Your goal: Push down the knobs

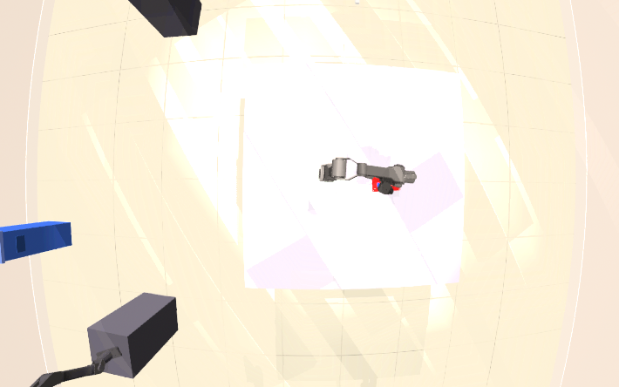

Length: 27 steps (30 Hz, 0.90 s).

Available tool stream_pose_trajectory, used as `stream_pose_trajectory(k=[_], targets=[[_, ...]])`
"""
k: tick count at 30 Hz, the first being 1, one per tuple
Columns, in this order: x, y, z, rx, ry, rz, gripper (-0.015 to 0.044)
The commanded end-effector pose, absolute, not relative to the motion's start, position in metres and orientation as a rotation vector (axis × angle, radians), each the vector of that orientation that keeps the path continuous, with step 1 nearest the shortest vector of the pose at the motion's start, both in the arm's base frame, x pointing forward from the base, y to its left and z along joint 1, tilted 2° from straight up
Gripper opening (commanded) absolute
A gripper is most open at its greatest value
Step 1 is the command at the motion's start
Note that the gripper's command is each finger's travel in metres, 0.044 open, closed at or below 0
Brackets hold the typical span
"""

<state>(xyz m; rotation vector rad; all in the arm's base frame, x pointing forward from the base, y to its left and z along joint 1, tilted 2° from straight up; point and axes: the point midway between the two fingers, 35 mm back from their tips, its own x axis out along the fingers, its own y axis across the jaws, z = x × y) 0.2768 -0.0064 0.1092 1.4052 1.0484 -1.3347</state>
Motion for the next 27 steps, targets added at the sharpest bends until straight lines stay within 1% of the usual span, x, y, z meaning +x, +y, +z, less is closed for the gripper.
stream_pose_trajectory(k=[1, 3, 5, 27], targets=[[0.233, -0.011, 0.107, 1.412, 1.047, -1.354, 0.0440], [0.211, -0.013, 0.103, 1.419, 1.043, -1.363, 0.0440], [0.203, -0.013, 0.102, 1.422, 1.042, -1.366, 0.0440], [0.203, -0.013, 0.102, 1.422, 1.042, -1.366, 0.0440]])
